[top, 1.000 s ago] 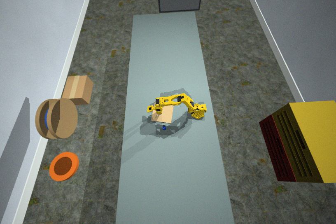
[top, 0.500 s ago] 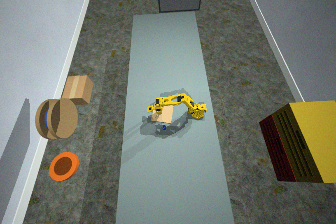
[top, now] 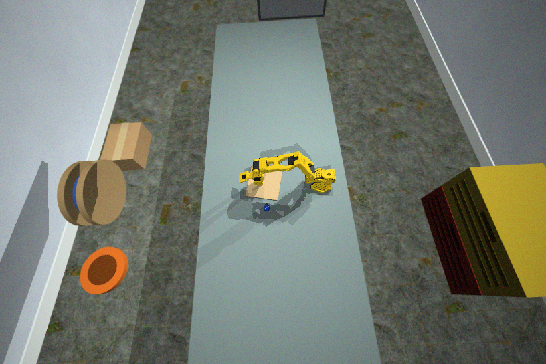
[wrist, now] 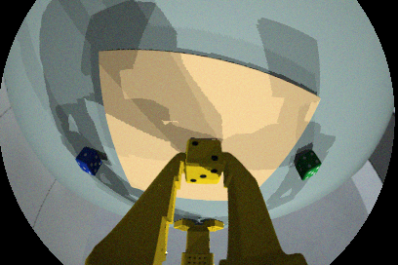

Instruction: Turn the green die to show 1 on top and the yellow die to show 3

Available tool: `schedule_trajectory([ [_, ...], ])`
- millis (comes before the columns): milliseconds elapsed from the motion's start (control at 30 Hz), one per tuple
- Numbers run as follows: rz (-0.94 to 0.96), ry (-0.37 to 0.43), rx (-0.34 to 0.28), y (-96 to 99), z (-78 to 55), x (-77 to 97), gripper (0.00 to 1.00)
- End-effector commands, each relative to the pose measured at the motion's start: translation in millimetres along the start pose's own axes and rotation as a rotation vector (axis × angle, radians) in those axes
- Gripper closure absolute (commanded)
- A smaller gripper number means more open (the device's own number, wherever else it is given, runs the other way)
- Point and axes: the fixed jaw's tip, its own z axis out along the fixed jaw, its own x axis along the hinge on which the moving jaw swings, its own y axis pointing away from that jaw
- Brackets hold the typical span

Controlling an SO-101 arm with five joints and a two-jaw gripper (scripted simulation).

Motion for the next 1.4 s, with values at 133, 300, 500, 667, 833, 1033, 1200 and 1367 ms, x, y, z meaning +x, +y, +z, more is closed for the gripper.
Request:
schedule_trajectory([
  [133,0.010,-0.033,-0.002,-2.3,-5.1,-4.1,0.90],
  [300,0.010,-0.033,-0.002,-2.3,-5.2,-4.1,0.89],
  [500,0.010,-0.033,-0.002,-2.3,-5.2,-4.1,0.88],
  [667,0.010,-0.033,-0.002,-2.3,-5.2,-4.1,0.83],
  [833,0.010,-0.033,-0.002,-2.3,-5.2,-4.1,0.80],
  [1033,0.010,-0.033,-0.002,-2.3,-5.1,-4.1,0.74],
  [1200,0.010,-0.033,-0.002,-2.3,-5.1,-4.1,0.71],
  [1367,0.010,-0.033,-0.002,-2.3,-5.1,-4.1,0.71],
])
